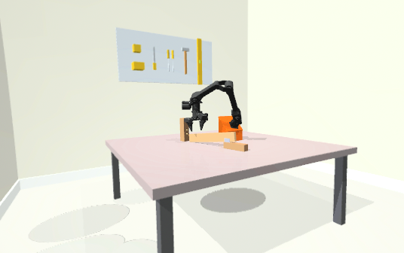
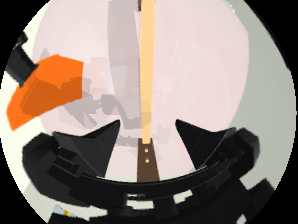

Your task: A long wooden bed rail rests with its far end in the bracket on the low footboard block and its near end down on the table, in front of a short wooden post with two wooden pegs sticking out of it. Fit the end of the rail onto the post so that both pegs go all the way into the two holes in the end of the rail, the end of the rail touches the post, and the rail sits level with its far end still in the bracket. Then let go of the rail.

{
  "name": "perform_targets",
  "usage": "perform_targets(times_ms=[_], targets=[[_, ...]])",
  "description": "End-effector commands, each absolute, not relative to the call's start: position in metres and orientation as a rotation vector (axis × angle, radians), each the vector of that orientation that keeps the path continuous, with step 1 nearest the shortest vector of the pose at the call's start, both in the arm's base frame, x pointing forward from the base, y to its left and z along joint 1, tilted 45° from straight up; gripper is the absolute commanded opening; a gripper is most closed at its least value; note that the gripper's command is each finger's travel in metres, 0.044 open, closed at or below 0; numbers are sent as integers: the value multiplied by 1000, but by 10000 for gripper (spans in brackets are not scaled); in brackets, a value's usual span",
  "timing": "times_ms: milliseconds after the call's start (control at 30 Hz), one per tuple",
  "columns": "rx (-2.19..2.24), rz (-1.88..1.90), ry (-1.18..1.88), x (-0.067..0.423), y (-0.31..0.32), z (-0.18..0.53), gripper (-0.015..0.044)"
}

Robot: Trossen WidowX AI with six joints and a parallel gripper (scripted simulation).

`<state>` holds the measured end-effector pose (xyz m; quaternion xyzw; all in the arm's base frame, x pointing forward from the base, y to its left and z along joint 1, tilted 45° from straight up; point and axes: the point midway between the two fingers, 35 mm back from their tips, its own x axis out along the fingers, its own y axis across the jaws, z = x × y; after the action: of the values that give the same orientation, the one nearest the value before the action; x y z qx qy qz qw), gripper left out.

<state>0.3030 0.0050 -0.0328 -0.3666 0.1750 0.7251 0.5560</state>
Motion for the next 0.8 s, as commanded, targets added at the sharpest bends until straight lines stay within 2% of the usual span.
perform_targets(times_ms=[0,767], targets=[[-869,1724,382,299,5,-34,440],[-870,1723,382,297,29,-60,440]])
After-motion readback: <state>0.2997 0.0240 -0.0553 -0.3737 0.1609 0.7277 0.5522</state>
